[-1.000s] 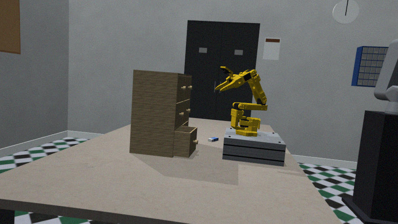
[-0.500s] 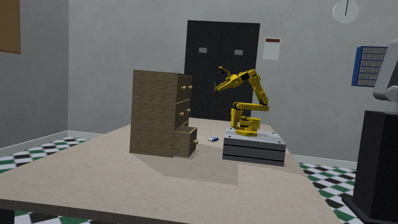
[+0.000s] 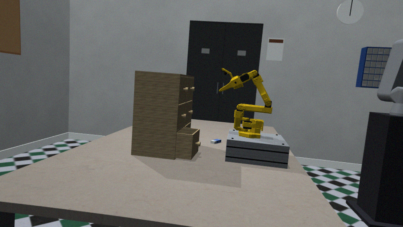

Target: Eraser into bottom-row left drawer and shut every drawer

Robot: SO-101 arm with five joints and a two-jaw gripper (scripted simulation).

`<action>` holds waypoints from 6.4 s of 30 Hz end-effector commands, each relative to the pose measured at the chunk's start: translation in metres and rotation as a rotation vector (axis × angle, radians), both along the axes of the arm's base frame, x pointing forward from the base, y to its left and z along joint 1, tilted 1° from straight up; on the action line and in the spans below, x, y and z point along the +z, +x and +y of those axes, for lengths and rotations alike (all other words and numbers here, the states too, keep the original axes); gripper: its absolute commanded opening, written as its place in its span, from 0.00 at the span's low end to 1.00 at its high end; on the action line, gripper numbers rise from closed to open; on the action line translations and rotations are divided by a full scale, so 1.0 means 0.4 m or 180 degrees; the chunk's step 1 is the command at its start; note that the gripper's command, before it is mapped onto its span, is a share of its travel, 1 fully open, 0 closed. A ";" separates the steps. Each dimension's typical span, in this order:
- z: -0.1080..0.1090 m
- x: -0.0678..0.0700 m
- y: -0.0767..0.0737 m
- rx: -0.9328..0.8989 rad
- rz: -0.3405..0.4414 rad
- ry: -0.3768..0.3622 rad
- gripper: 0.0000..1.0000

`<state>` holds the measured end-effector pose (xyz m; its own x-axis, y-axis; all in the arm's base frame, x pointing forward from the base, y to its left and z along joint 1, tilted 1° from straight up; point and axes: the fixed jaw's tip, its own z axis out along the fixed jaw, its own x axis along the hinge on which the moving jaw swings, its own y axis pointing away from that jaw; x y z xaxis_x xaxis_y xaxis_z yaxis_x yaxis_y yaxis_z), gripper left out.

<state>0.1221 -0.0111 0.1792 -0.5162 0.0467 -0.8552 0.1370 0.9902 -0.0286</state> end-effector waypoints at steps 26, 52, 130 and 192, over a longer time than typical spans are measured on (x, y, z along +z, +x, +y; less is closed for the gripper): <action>-0.213 0.005 -0.120 -0.2625 -0.0030 -0.0014 0.27; -0.261 -0.011 -0.098 -0.2175 0.0749 -0.0380 0.27; -0.438 -0.502 -0.018 0.3479 0.3120 -0.1462 0.27; -0.436 -0.551 -0.025 0.3479 0.3119 -0.1462 0.27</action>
<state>0.1164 -0.1894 -0.0359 -0.4716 -0.8818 0.0089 -0.8818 0.4714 -0.0131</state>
